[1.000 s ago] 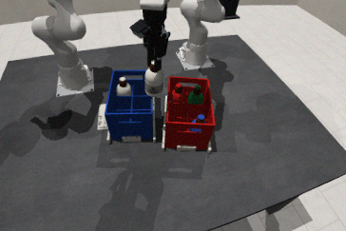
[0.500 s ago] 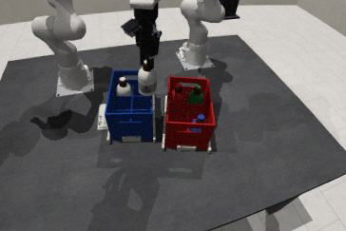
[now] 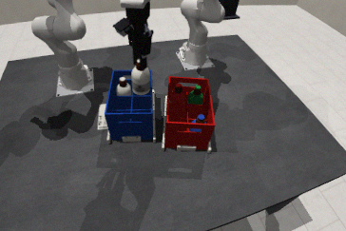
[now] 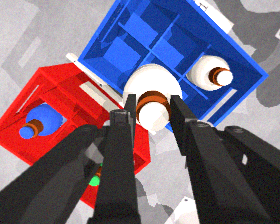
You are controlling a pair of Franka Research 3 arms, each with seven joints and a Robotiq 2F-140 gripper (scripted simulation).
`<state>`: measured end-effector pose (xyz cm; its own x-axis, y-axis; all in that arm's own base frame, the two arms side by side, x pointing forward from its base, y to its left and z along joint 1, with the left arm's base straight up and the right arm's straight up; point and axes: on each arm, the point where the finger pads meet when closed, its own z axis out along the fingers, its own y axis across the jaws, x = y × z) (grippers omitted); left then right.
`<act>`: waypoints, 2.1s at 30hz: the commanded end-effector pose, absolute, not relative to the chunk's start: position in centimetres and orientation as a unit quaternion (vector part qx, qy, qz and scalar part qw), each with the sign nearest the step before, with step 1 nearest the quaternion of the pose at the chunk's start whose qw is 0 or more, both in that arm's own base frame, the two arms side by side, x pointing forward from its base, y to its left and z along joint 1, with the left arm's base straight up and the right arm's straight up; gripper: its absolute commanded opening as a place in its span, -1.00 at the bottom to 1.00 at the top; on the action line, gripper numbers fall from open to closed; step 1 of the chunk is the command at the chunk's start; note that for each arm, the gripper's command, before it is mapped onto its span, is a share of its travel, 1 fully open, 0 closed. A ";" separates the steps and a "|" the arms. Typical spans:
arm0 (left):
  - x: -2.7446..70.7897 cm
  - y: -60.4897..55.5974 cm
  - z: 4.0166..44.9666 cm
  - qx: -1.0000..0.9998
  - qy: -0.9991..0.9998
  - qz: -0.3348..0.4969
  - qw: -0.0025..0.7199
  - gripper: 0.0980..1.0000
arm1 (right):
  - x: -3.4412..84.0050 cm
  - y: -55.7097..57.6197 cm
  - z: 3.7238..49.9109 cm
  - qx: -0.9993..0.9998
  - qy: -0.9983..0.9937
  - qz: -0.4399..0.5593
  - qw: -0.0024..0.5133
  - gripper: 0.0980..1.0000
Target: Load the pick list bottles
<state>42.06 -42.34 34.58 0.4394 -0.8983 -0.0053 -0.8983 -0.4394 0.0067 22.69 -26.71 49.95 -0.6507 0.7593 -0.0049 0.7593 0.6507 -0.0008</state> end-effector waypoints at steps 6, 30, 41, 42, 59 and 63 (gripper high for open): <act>41.6 -43.6 35.0 0.854 -0.520 0.000 0.000 -1.00 | 22.6 -26.6 49.9 0.420 0.908 0.000 0.000 1.00; 39.9 -47.6 35.0 0.854 -0.520 0.000 0.000 -1.00 | 22.6 -26.6 49.9 0.420 0.908 0.000 0.000 1.00; 39.2 -49.3 35.0 0.854 -0.520 0.000 0.000 -1.00 | 22.6 -26.6 49.9 0.420 0.908 0.000 0.000 1.00; 39.1 -49.5 35.0 0.854 -0.520 0.000 0.000 -1.00 | 22.6 -26.6 49.9 0.420 0.908 0.000 0.000 1.00; 38.7 -51.1 35.0 0.854 -0.520 0.000 0.000 -1.00 | 22.6 -26.6 49.9 0.420 0.908 0.000 0.000 1.00; 38.8 -51.1 35.0 0.854 -0.520 0.000 0.000 -1.00 | 22.6 -26.6 49.9 0.420 0.908 0.000 0.000 1.00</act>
<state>38.45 -51.15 34.55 0.4495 -0.8932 -0.0074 -0.8932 -0.4496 0.0059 22.69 -26.72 49.95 -0.6507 0.7593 -0.0049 0.7593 0.6507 -0.0008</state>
